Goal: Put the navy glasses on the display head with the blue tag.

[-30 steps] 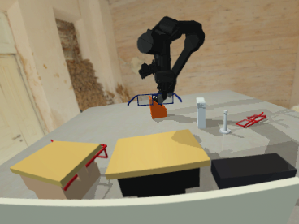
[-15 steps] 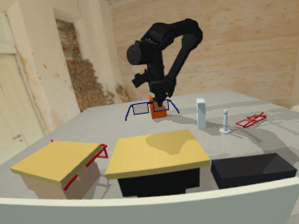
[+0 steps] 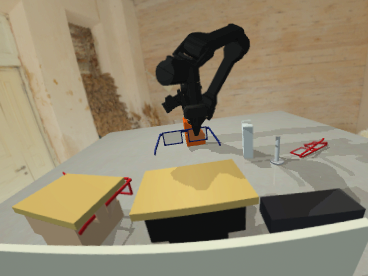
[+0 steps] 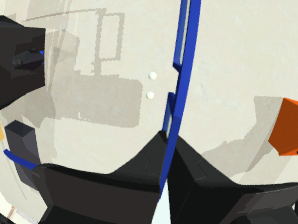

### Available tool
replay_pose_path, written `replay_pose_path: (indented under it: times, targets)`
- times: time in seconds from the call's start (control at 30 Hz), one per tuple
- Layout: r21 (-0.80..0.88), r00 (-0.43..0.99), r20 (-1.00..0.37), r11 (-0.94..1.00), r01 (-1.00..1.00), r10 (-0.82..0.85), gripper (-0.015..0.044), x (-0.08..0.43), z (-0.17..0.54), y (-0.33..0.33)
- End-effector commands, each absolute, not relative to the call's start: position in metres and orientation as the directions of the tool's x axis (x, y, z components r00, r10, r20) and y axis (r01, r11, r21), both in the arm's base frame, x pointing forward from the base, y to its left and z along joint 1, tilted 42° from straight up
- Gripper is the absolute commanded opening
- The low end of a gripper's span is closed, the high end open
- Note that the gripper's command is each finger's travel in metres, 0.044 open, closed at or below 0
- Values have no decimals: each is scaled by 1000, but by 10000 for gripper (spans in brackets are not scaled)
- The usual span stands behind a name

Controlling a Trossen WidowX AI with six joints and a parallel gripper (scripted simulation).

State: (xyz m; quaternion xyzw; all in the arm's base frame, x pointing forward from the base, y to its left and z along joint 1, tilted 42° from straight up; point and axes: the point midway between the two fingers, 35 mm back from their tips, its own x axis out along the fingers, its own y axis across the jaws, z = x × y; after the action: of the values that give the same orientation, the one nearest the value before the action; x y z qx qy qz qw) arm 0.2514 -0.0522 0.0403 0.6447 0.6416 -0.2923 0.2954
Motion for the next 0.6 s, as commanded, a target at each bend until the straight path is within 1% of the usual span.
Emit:
replay_pose_path:
  times: [0.0,0.57]
  targets:
    - [-2,3,-750,-7,1000,661,0,250,36,-49]
    - [-2,3,-750,-7,1000,661,0,250,25,-41]
